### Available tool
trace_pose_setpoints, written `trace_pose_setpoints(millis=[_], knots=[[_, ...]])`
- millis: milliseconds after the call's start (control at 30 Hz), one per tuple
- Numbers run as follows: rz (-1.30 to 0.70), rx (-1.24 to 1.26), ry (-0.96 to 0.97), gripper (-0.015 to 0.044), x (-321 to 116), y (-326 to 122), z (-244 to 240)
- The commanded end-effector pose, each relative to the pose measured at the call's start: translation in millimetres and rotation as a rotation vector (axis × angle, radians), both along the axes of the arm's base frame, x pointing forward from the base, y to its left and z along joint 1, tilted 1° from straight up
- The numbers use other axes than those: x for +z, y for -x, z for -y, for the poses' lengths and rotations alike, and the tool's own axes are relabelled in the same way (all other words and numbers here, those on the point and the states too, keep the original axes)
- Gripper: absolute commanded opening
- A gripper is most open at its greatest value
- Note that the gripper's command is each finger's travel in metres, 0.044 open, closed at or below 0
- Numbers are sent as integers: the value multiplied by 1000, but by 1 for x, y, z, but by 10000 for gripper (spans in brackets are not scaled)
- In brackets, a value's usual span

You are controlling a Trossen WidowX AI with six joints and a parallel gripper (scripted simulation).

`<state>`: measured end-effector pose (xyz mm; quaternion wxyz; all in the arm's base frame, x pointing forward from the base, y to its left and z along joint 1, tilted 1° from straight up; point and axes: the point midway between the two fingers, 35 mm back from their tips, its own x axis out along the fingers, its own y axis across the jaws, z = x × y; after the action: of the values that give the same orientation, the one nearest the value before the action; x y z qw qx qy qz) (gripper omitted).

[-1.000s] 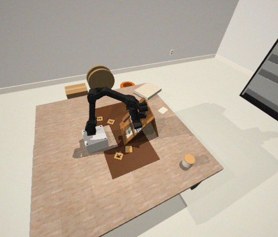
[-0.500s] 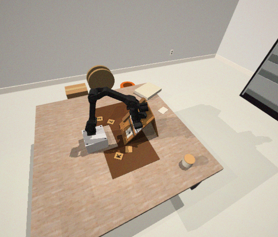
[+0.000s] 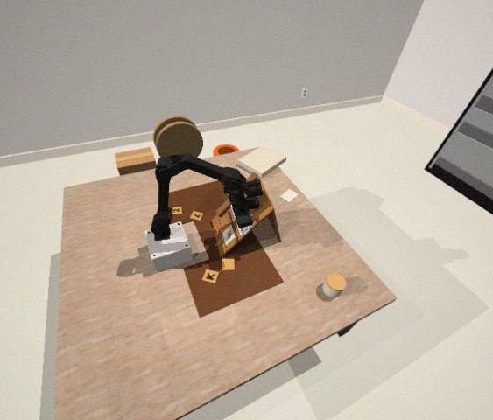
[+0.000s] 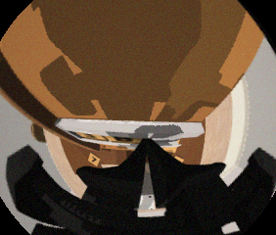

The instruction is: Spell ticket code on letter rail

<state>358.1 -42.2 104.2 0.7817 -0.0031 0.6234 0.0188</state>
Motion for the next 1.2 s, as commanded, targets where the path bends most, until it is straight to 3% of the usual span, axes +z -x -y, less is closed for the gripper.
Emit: trace_pose_setpoints(millis=[0,1167], knots=[[-2,-5,2,0,-1,1,-1],[-3,-5,1,0,7,11,-6]])
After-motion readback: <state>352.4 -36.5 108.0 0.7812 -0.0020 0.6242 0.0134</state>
